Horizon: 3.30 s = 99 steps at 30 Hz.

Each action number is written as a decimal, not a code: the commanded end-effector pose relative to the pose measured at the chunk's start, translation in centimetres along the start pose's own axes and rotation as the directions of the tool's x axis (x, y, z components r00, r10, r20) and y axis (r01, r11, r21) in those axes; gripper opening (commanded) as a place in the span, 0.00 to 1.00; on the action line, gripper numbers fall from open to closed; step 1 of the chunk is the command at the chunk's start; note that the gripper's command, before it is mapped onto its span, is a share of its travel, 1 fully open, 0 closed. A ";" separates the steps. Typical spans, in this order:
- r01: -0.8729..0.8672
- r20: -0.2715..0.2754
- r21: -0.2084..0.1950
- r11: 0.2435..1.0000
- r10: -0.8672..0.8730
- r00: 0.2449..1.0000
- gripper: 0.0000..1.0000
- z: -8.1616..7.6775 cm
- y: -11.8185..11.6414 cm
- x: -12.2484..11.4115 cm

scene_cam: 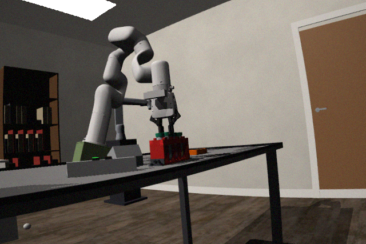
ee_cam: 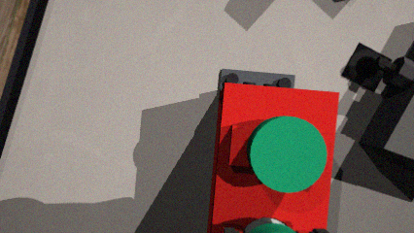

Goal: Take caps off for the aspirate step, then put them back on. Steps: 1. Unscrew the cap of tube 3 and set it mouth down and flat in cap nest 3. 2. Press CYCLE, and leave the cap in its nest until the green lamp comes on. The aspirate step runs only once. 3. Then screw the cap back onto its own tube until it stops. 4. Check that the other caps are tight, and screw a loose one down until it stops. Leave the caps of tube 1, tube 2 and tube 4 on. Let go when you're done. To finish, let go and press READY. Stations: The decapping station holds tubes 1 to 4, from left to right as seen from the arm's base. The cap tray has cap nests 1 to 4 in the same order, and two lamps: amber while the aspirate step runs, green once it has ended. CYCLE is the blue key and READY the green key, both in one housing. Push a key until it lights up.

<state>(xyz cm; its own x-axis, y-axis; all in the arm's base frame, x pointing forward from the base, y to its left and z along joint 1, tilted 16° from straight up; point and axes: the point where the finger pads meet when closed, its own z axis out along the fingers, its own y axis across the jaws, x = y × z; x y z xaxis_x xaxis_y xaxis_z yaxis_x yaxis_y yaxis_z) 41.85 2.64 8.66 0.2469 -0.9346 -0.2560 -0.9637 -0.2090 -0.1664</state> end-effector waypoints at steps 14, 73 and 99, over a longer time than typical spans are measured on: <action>-0.714 -0.023 0.007 0.701 0.714 0.700 0.00 -0.1 -0.2 0.0; 0.648 -0.008 -0.023 0.761 -0.648 0.761 0.00 -0.1 -0.2 0.0; 0.154 -0.019 -0.015 0.988 -0.155 0.988 0.00 -0.1 -0.2 0.0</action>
<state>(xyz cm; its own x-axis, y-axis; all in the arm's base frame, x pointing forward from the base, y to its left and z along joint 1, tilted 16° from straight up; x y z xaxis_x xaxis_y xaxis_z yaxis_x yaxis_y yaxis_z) 41.85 2.68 8.62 0.5446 -0.8181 -0.1850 -0.8330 -0.5020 -0.2326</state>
